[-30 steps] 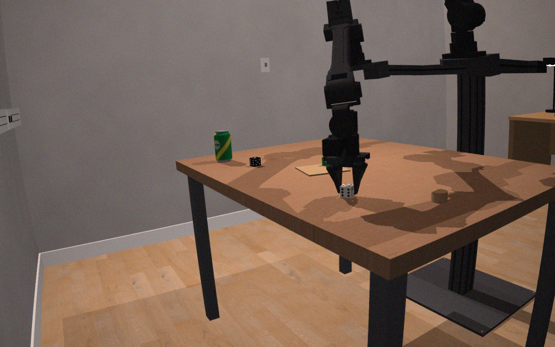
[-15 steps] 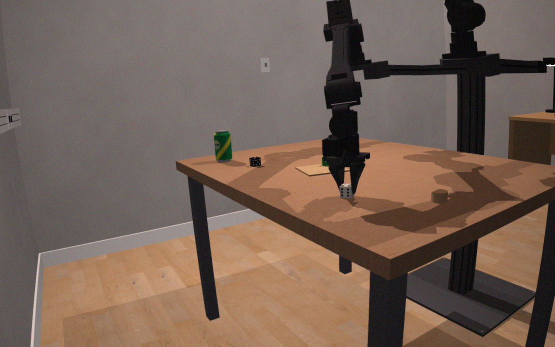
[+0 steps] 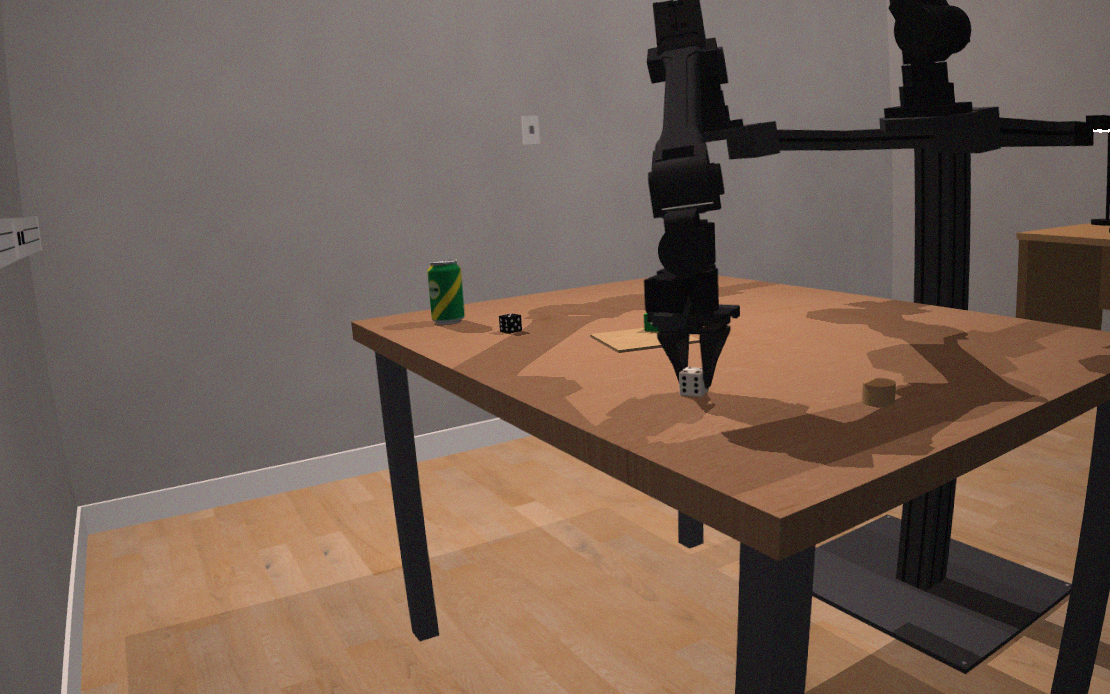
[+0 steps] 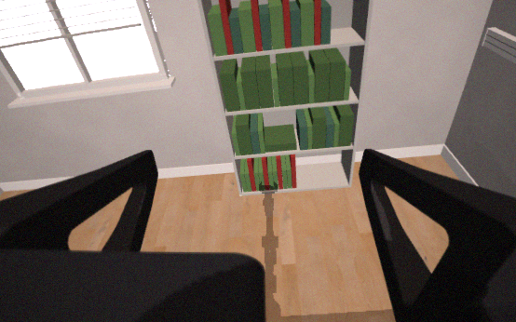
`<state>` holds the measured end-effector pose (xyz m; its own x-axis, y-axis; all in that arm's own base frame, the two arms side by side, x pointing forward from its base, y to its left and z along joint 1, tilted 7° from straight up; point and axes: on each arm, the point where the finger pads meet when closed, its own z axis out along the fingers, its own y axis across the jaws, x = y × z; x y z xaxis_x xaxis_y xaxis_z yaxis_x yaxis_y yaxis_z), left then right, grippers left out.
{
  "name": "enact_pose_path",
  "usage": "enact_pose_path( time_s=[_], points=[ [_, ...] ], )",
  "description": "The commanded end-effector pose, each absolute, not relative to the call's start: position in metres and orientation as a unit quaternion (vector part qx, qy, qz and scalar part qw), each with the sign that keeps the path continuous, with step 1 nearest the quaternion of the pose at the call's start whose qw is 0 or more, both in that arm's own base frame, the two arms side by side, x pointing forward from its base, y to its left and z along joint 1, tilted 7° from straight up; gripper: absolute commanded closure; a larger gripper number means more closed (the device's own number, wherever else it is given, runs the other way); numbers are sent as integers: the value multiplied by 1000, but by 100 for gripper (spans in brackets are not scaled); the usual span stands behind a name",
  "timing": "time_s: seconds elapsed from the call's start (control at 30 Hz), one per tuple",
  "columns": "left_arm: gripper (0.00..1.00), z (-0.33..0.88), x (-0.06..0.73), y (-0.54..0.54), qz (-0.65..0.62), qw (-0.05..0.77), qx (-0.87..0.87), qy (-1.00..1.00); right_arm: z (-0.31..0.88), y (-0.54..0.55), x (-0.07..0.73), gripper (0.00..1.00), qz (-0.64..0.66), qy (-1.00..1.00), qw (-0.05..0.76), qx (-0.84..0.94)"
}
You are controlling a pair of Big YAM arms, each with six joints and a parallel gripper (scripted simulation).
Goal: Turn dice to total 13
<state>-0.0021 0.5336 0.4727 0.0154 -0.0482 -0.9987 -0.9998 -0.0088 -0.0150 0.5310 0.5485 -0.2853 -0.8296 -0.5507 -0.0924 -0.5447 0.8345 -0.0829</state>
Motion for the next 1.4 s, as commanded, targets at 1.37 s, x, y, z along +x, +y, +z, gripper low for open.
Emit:
enact_pose_path(
  time_s=[1.37],
  points=[
    [0,510,-5,538,507,502,-498,493,-204,541,515,74,-35,957,42,-284]
  ],
)
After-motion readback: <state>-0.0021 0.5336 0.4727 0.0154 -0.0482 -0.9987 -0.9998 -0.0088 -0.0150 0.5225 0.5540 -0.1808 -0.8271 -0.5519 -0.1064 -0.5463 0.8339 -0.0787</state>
